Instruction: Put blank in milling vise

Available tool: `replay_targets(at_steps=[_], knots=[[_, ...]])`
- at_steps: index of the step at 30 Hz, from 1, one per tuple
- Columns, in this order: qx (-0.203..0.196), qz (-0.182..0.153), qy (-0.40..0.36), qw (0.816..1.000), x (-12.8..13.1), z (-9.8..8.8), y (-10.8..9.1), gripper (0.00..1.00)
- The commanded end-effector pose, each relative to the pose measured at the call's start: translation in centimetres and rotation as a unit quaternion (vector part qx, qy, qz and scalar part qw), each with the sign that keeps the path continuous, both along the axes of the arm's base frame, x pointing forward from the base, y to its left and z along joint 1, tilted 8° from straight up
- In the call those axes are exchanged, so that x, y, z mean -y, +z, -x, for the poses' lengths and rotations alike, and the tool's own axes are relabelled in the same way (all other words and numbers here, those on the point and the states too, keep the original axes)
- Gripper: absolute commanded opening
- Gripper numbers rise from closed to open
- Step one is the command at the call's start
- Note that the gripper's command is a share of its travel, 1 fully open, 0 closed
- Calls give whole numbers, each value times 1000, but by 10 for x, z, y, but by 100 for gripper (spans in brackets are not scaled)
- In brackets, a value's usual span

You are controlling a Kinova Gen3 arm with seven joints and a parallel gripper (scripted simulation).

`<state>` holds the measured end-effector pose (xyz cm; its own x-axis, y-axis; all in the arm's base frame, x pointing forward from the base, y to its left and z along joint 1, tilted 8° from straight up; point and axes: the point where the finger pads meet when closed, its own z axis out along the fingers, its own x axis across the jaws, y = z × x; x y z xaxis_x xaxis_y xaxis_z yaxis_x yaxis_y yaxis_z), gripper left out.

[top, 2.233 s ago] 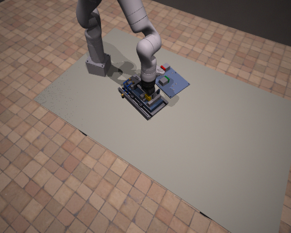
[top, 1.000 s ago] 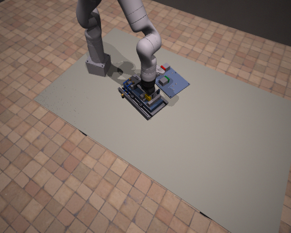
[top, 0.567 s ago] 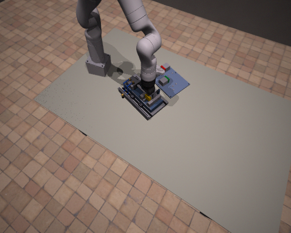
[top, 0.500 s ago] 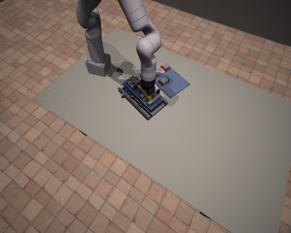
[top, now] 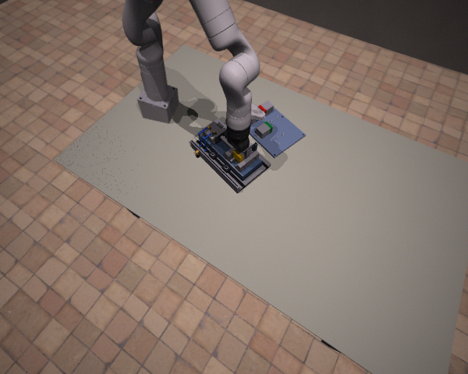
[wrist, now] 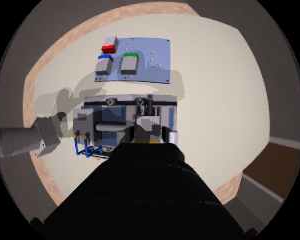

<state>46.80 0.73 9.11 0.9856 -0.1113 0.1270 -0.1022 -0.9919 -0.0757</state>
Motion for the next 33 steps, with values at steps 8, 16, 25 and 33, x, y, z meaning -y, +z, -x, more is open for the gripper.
replay_targets(at_steps=[8, 16, 25, 33], knots=[[0, -1, -4, 1000, 0, 0, 3, 100], [1, 0, -1, 1000, 0, 0, 2, 100], [0, -1, -4, 1000, 1, 0, 5, 100], [1, 0, -1, 1000, 1, 1, 9, 100]])
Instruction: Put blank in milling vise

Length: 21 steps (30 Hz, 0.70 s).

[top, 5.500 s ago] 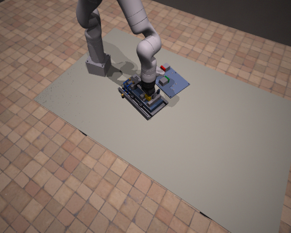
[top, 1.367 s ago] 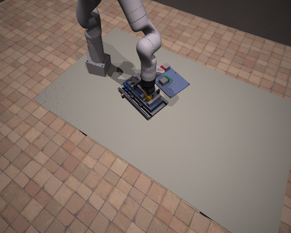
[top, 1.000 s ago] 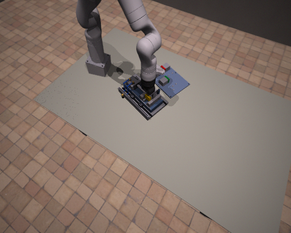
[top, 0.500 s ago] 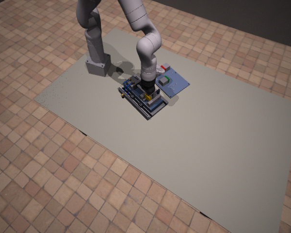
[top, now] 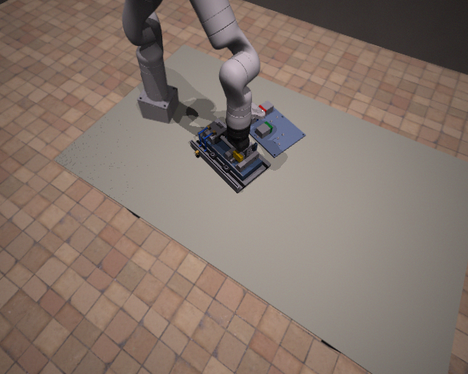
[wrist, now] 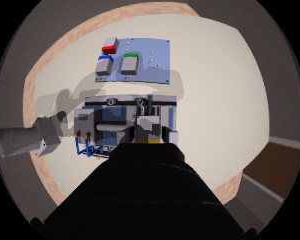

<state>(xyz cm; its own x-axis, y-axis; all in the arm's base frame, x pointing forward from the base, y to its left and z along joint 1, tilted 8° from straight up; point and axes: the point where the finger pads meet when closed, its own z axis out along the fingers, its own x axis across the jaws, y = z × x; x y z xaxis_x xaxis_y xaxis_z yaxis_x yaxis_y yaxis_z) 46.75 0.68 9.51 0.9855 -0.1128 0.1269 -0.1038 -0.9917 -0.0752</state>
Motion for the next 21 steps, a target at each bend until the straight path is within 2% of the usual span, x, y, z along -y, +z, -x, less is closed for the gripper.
replay_targets(at_steps=[1, 13, 16, 21], knots=[[1, 0, -1, 1000, 1, 0, 8, 100], [0, -2, -4, 1000, 3, 5, 40, 100], [-3, 0, -7, 1000, 3, 6, 37, 100], [-2, -1, -6, 1000, 4, 8, 56, 100]])
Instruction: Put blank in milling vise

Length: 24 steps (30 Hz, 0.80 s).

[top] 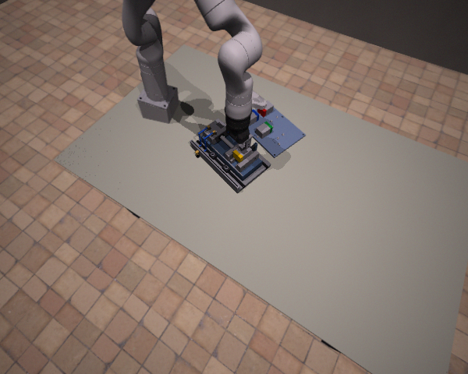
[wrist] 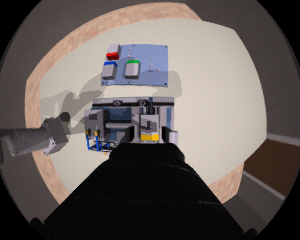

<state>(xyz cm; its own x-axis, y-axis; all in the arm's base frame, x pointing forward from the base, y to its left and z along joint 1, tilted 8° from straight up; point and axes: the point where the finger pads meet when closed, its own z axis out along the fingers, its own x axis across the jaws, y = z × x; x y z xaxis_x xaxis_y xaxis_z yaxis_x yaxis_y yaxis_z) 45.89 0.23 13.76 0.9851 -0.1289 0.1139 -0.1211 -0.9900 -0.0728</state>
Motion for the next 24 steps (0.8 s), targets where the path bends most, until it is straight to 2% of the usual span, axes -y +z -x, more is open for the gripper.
replay_targets(at_steps=[1, 9, 11, 12, 24], knots=[[5, -2, 2, 1000, 0, -1, 18, 100], [6, -2, 4, 1000, 2, 3, 49, 100], [6, -2, 4, 1000, 2, 3, 49, 100], [3, -1, 0, 1000, 2, 3, 41, 100], [6, -2, 3, 1000, 2, 3, 54, 100]])
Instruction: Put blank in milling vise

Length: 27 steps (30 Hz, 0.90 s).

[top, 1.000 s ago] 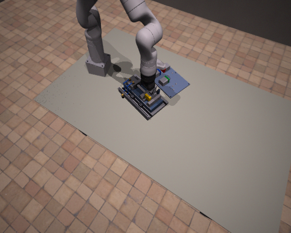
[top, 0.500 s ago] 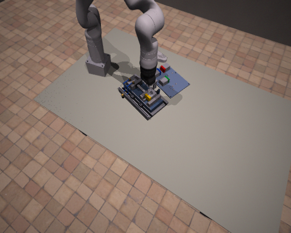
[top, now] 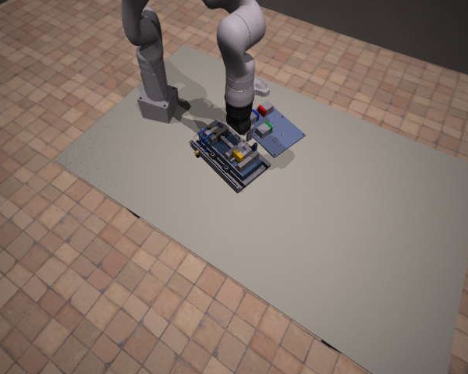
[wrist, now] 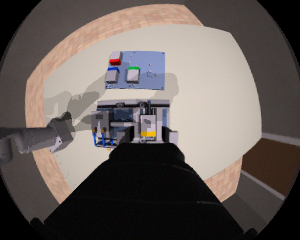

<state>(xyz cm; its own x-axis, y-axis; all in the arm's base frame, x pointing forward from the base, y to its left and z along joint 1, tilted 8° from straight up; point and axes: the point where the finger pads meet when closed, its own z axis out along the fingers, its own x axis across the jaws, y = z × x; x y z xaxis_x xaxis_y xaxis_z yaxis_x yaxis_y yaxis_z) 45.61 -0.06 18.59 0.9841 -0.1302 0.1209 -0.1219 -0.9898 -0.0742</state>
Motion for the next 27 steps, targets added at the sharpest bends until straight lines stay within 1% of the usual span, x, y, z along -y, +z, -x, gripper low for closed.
replay_targets(at_steps=[1, 4, 5, 27], knots=[[3, -2, 4, 1000, -1, 0, 7, 100], [3, -2, 4, 1000, -1, 0, 8, 100], [2, 0, 0, 1000, 0, -1, 4, 100], [2, -1, 2, 1000, -1, -1, -1, 100]])
